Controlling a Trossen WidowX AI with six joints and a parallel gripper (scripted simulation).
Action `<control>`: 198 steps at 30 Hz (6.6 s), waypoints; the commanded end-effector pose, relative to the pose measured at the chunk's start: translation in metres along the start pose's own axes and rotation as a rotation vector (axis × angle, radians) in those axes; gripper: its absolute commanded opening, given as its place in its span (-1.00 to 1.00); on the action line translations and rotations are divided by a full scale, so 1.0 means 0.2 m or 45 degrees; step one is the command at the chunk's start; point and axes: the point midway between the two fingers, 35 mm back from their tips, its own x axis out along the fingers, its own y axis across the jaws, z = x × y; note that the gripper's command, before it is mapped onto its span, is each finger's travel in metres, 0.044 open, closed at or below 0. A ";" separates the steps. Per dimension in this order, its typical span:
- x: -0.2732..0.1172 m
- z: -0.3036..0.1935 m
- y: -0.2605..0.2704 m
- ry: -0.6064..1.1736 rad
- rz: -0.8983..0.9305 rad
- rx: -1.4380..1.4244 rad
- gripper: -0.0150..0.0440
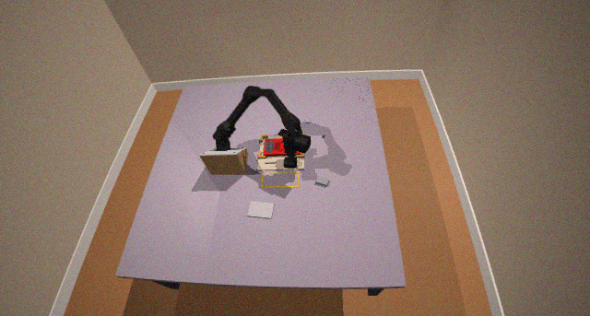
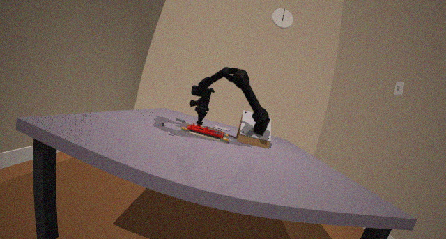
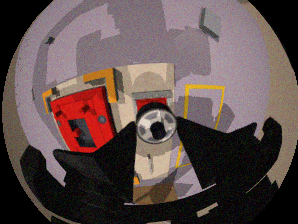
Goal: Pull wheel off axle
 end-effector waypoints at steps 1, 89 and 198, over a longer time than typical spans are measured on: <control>-0.01 0.00 0.00 0.000 -0.002 -0.006 -0.49; -0.16 0.00 0.00 -0.006 0.000 0.003 -0.49; -0.30 -0.59 -0.36 -0.006 -0.011 0.014 1.00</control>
